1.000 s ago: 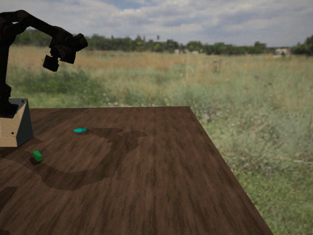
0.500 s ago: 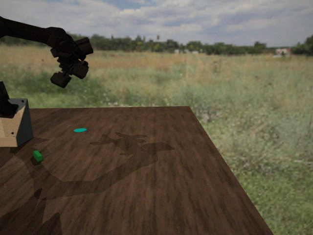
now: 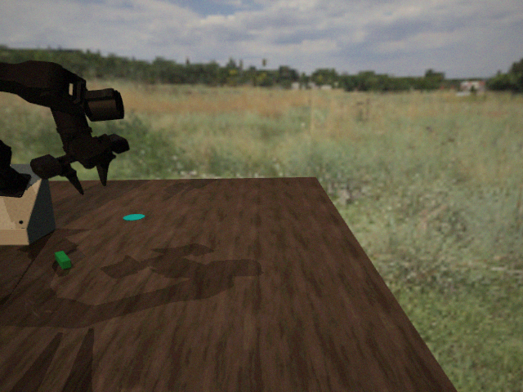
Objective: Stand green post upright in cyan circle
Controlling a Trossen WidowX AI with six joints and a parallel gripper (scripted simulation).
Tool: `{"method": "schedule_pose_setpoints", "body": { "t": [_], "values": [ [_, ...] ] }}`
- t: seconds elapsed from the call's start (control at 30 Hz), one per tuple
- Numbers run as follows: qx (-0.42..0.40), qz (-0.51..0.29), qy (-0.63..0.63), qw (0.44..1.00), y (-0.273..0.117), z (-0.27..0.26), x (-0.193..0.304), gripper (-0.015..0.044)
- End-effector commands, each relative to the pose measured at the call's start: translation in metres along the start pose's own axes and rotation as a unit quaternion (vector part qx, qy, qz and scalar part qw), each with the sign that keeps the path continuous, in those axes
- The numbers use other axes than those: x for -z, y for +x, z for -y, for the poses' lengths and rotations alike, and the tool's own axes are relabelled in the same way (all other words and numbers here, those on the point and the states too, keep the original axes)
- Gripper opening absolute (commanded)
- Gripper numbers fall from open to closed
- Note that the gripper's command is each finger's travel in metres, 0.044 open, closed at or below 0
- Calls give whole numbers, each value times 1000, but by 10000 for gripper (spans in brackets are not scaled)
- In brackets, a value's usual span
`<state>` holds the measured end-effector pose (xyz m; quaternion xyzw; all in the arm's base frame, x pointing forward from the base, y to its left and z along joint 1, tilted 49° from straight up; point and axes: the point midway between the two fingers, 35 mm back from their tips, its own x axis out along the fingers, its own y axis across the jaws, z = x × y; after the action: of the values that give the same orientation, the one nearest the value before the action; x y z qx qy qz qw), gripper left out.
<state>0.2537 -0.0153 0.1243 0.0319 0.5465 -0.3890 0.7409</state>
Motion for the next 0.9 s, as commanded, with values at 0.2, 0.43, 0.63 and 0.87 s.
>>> {"method": "schedule_pose_setpoints", "body": {
  "t": [0.2, 0.43, 0.63, 0.87],
  "values": [
    [108, 88, 58, 989, -6, 83, -30, 233],
    [105, 77, 77, 989, 38, 90, -38, 233],
    [108, 88, 63, 988, 100, 108, -49, 233],
    [110, 91, 59, 988, 106, 110, -50, 233]
  ]
}}
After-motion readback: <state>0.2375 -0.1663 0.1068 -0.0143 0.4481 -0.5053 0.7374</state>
